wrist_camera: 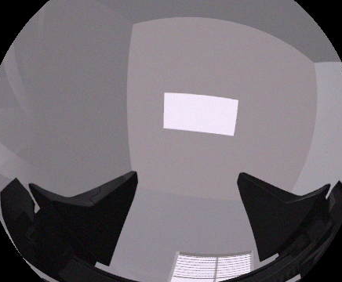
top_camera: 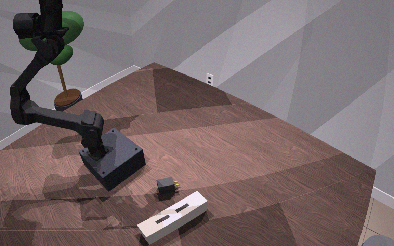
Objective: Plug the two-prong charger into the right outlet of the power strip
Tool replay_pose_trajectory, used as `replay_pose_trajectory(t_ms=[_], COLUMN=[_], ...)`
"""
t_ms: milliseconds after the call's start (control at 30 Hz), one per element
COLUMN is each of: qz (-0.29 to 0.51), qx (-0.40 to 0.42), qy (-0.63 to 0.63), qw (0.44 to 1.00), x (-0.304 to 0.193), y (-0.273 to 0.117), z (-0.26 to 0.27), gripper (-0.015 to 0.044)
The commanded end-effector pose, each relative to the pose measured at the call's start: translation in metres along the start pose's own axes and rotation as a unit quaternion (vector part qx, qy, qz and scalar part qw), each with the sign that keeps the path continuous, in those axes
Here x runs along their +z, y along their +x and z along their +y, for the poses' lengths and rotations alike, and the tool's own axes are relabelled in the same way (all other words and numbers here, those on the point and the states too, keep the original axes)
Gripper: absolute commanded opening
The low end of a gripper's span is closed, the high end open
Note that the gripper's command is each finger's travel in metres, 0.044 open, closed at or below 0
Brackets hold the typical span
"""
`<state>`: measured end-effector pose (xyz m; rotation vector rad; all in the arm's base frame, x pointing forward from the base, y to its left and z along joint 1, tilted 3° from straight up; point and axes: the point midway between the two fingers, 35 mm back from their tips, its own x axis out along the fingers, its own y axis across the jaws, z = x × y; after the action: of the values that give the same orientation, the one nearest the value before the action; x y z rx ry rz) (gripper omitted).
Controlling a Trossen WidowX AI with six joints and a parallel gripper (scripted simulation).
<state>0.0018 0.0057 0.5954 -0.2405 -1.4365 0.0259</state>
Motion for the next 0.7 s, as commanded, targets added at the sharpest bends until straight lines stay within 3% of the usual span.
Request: replay_pose_trajectory(t_ms=[0,667], qz=[0.001,0.175], qx=[0.001,0.175], qy=[0.0,-0.013], qw=[1.0,0.969], x=[0.0,-0.111], y=[0.0,-0.009], z=[0.001,0.119], gripper=[0.0426,0.044])
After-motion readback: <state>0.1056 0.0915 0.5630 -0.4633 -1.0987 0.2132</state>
